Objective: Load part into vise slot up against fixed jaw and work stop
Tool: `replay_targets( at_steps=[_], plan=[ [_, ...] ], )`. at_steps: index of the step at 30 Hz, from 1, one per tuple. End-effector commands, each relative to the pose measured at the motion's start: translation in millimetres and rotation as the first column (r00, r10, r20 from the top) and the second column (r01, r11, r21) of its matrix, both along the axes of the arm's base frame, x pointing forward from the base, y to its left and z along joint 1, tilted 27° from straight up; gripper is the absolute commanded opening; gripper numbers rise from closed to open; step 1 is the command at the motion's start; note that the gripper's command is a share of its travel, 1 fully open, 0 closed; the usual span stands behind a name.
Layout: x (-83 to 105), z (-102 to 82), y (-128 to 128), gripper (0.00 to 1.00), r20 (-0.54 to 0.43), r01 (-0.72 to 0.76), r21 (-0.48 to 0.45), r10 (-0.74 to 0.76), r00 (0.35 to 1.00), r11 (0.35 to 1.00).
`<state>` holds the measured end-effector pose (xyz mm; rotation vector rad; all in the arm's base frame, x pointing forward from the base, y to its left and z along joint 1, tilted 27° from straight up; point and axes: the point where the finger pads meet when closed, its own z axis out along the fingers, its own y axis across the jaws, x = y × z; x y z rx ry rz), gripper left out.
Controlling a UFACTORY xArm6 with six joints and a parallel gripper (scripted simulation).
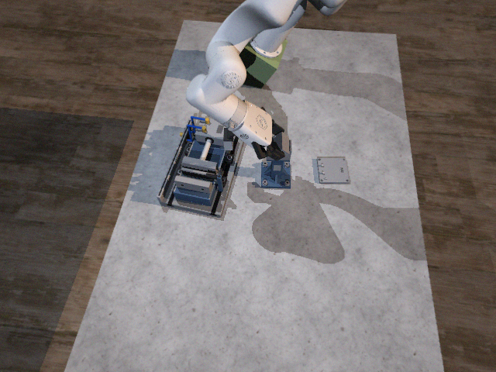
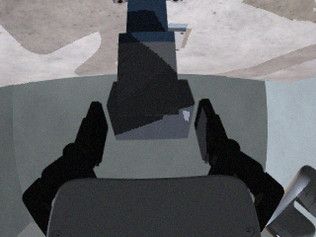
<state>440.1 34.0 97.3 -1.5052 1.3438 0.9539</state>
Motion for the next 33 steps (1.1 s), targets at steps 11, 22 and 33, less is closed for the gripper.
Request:
replay_targets(
  at_steps=[11,22,33],
  plan=[
    [0.9,0.7,-0.7,0.89,0.003,0.001,-0.001,-0.001,1.000,1.000],
    [0.1,-2.2,0.7,0.89,0.003,0.001,-0.001,-0.001,1.000,1.000],
    [-0.1,-2.5,1.1,0.89,0.004,0.003,-0.022,-0.003,1.000,1.000]
  ],
)
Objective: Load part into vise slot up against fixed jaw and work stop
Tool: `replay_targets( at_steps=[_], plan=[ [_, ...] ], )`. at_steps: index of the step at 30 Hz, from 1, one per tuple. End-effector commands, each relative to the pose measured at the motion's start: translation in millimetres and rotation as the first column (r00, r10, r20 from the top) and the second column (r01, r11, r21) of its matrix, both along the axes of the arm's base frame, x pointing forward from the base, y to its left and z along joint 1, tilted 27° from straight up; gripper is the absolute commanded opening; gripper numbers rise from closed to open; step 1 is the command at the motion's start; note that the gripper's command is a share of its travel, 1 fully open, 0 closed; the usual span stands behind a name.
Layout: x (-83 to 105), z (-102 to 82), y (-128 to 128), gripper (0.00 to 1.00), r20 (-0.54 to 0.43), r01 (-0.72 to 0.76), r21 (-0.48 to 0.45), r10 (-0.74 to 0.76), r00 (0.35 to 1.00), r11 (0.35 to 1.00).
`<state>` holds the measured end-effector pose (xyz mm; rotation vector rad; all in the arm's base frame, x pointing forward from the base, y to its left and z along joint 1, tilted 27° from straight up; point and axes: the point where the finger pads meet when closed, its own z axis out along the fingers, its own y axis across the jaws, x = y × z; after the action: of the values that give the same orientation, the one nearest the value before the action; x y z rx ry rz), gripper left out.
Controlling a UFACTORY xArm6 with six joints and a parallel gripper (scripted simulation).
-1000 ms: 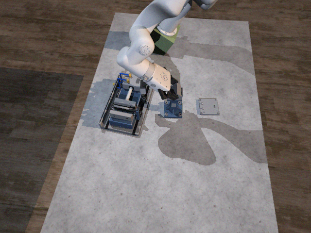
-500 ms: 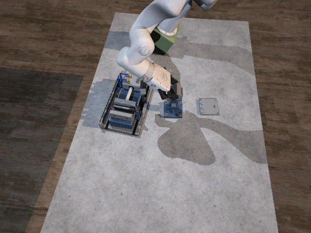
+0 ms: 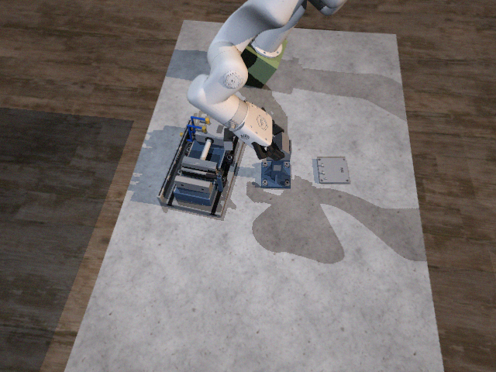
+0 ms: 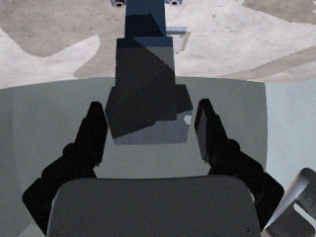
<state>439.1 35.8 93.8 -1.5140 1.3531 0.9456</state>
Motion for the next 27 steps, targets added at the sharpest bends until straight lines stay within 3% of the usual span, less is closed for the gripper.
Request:
replay_targets(
  at_steps=[1,27],
  plan=[
    [0.9,1.1,-0.7,0.89,0.003,0.002,-0.012,-0.002,1.000,1.000],
    [0.7,2.3,-0.2,0.89,0.008,0.017,-0.129,-0.016,1.000,0.992]
  ],
)
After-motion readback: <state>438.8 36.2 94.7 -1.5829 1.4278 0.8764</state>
